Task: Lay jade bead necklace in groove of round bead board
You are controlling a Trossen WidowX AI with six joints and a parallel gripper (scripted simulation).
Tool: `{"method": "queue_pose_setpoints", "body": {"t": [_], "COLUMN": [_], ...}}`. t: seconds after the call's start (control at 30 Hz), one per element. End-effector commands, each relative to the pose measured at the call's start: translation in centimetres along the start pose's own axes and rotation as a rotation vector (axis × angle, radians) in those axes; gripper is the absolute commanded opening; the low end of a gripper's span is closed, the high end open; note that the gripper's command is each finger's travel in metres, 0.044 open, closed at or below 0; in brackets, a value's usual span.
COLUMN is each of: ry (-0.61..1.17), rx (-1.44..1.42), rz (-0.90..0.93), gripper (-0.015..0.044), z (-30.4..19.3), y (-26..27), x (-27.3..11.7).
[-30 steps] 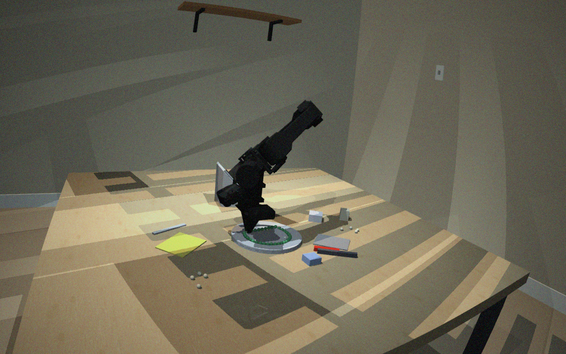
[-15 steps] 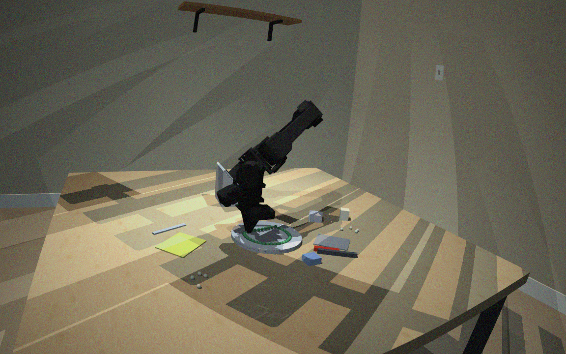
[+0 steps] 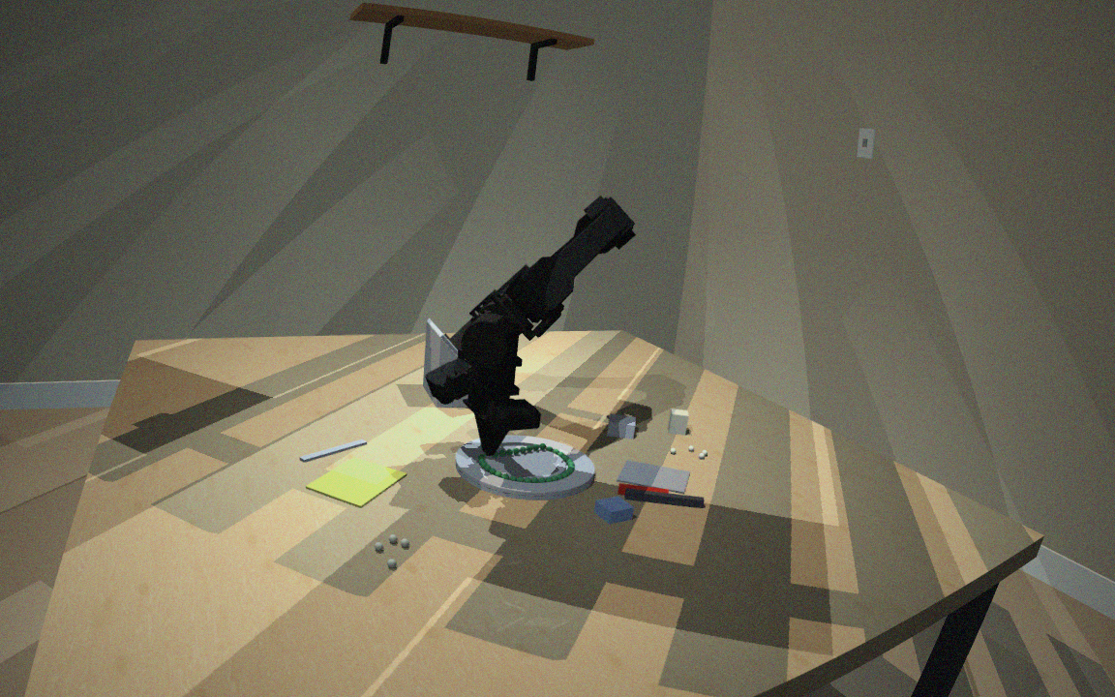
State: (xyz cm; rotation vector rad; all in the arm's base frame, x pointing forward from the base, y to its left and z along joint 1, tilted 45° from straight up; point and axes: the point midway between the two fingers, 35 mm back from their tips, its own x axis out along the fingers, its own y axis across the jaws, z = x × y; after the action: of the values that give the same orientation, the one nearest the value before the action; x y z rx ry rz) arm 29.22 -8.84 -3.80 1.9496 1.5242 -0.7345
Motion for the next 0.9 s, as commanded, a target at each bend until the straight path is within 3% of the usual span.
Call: {"method": "queue_pose_setpoints", "body": {"t": [0.0, 0.87], "ry": [-0.002, -0.002], "rx": [-0.005, -0.005], "rz": [0.002, 0.001], "gripper": [0.0, 0.0], "z": [0.1, 0.7], "y": [-0.1, -1.1], "x": [-0.2, 0.6]}}
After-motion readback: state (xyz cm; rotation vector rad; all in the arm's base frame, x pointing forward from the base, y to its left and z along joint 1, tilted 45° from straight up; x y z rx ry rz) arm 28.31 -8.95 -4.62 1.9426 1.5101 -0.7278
